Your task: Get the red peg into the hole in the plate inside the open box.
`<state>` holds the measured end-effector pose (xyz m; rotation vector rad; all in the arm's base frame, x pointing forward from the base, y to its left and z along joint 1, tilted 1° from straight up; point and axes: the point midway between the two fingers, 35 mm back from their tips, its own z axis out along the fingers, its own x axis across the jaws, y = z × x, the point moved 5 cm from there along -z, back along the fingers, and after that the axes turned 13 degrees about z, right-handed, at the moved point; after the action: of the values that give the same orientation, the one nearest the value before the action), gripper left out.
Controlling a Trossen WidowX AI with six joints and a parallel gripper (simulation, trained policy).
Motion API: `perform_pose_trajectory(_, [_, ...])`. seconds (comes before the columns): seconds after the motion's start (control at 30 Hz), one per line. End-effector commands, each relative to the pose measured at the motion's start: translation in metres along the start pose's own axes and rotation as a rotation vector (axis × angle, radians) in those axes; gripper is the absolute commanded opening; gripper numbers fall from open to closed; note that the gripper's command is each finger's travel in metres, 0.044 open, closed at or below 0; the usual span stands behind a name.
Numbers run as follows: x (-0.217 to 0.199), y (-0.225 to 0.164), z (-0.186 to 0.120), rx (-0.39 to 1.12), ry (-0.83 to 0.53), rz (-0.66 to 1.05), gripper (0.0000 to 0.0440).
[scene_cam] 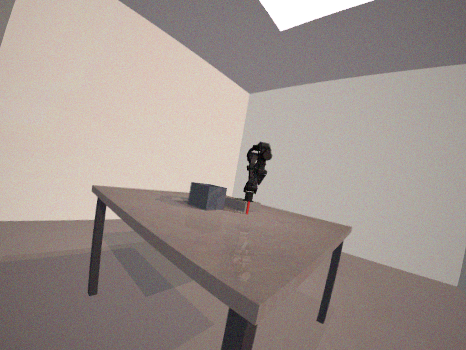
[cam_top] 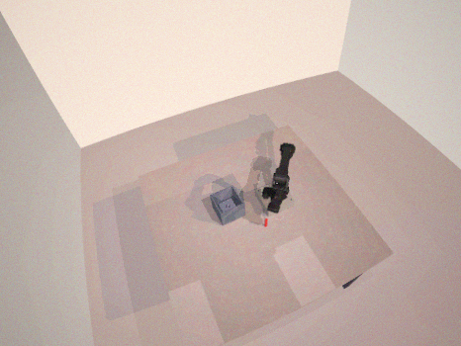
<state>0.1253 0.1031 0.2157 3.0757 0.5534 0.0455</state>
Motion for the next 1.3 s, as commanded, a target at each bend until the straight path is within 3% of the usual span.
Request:
perform_pose_trajectory(0.0, [0.006,0.001,0.007,-0.006,-0.031,0.051,0.044])
perform_pose_trajectory(0.67, [0.036,0.008,0.076,-0.006,-0.128,0.206,0.0439])
perform_pose_trajectory(1.27, [0.047,0.022,0.138,0.003,-0.105,0.31,0.0385])
